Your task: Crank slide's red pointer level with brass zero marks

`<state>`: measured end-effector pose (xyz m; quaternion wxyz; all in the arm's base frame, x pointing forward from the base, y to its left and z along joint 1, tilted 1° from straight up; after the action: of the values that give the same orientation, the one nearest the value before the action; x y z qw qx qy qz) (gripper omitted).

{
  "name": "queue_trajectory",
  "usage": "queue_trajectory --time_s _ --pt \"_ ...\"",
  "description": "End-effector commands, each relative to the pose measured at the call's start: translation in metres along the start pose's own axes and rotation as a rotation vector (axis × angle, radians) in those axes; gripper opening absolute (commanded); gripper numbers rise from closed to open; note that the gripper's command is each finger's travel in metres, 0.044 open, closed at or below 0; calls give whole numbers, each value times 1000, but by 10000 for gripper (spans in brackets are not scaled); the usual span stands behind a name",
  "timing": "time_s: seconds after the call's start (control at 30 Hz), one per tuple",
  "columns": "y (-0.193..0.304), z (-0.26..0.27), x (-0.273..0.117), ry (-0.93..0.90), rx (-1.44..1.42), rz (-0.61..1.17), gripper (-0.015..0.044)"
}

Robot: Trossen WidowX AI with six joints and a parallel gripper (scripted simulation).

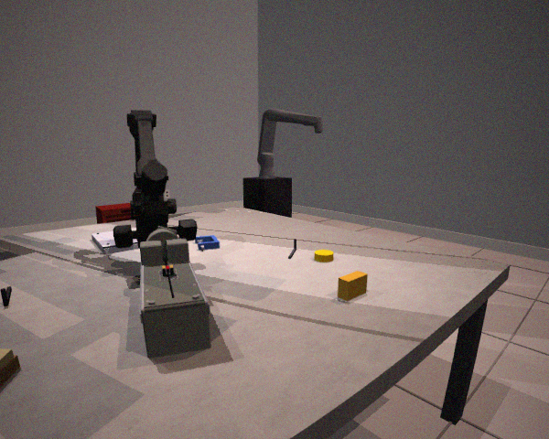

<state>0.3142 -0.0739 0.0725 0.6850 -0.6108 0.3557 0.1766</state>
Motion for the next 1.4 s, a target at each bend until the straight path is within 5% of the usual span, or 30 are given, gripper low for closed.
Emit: queue_trajectory --time_s 0.0,1.37 --pt "-2 -8 -3 23 6 -3 0" --pt "-6 -12 -7 24 6 -3 0"
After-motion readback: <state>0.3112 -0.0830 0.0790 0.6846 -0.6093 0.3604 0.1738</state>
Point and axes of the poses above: the point midway between the two fingers, 35 mm back from their tips, its own x axis out along the fingers, its own z axis across the jaws, y = z × x, the point moved 4 cm from there along -x, back along the fingers, and after that the axes turned 2 degrees about -x, right-handed, at the moved point
